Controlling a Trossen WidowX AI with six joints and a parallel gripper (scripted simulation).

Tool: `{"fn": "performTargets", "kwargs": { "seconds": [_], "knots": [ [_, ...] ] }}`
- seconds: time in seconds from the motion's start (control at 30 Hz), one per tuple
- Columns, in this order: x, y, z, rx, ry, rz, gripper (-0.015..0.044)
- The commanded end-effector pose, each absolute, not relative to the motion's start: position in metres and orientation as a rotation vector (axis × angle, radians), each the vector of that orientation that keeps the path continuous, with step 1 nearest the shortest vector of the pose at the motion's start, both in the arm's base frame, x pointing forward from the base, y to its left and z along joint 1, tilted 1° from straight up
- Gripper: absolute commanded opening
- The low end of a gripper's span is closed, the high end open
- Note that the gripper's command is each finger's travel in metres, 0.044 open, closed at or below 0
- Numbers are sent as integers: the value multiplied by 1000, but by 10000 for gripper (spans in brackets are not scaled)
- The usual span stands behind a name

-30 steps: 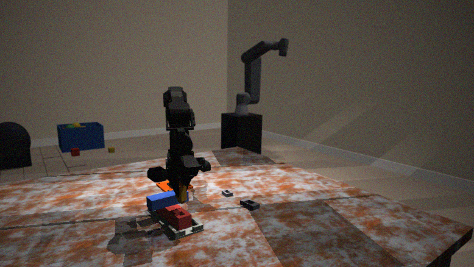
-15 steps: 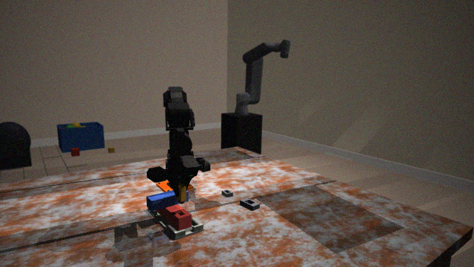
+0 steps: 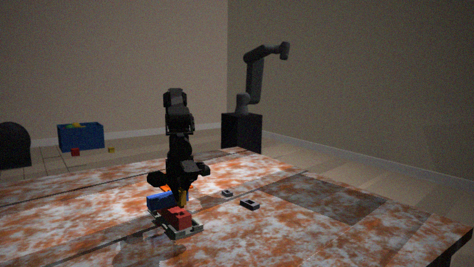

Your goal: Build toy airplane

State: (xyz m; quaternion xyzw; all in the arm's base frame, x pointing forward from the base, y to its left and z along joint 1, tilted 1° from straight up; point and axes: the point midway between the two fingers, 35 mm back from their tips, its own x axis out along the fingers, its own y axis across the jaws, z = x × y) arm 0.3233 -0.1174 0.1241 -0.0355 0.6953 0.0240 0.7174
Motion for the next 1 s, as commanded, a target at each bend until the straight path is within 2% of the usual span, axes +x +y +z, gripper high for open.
{"fn": "performTargets", "kwargs": {
  "seconds": [0.0, 0.53, 0.7, 0.73, 0.87, 0.97],
  "knots": [
    [324, -118, 117, -84, 1538, 53, 65],
    [324, -118, 97, -84, 1538, 53, 65],
    [323, -118, 99, -78, 1540, 54, 32],
    [323, -118, 99, -78, 1540, 54, 6],
    [323, -118, 99, -78, 1540, 54, 0],
    [323, -118, 99, -78, 1540, 54, 79]
  ]
}}
